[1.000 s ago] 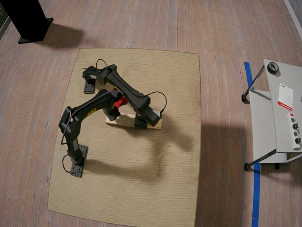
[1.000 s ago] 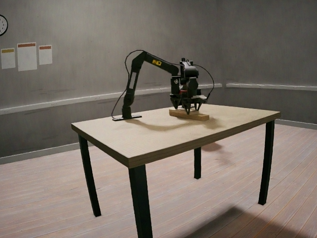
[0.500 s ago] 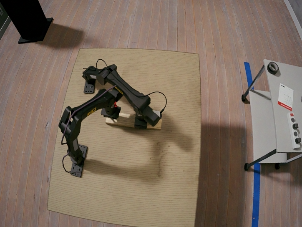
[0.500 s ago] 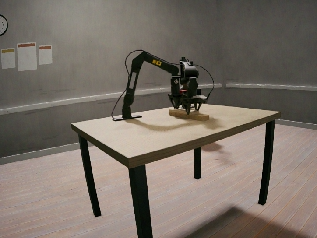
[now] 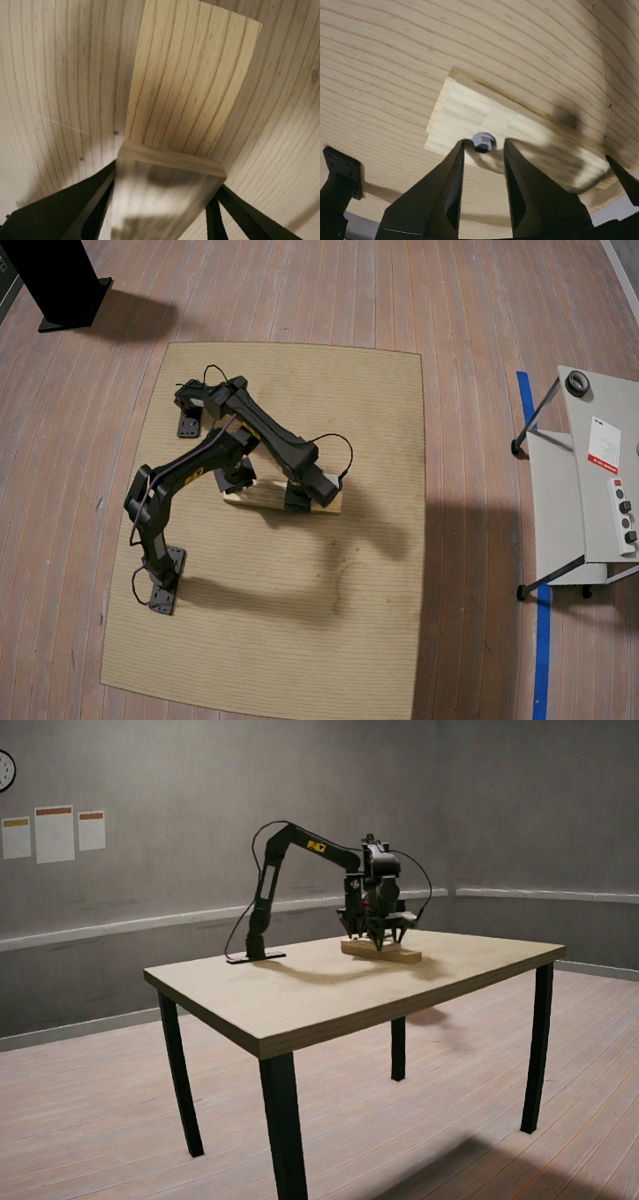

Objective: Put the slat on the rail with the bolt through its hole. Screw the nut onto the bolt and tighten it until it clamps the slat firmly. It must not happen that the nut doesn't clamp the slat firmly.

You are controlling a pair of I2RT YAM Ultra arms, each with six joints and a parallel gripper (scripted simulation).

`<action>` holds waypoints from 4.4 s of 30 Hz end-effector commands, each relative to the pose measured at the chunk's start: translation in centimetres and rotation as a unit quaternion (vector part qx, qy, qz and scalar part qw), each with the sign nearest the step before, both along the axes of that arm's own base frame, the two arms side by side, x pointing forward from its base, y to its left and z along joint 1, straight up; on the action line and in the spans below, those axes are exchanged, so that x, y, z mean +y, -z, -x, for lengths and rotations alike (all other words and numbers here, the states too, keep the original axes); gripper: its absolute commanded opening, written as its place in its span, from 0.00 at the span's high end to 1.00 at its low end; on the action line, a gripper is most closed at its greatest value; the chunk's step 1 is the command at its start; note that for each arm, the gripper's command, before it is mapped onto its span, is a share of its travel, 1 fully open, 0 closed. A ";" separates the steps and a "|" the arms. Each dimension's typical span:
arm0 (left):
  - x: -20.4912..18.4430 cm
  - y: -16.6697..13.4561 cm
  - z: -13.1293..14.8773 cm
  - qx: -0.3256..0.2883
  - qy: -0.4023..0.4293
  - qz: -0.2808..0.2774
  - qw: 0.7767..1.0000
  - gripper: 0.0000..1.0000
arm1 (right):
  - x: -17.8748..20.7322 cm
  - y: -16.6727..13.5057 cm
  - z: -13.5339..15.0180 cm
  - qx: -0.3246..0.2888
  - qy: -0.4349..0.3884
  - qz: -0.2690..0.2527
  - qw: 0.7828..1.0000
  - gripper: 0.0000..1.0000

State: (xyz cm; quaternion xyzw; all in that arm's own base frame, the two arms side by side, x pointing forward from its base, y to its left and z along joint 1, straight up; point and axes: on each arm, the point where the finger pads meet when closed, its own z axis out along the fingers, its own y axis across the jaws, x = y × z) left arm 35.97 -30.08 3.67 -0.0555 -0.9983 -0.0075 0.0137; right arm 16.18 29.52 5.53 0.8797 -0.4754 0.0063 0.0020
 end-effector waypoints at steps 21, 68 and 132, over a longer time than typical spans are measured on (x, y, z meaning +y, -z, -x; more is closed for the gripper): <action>-0.1 -0.6 -0.2 -0.006 0.000 0.005 1.000 0.28 | 0.3 -1.0 0.1 0.002 -0.073 -0.009 0.997 0.66; -0.1 -0.6 -0.2 -0.006 0.000 0.005 1.000 0.28 | 0.2 -0.3 -0.1 -0.002 -0.019 -0.005 1.000 0.89; -0.1 -0.6 -0.2 -0.006 0.000 0.005 1.000 0.28 | 0.2 -0.3 -0.1 -0.001 0.888 -0.012 0.461 0.89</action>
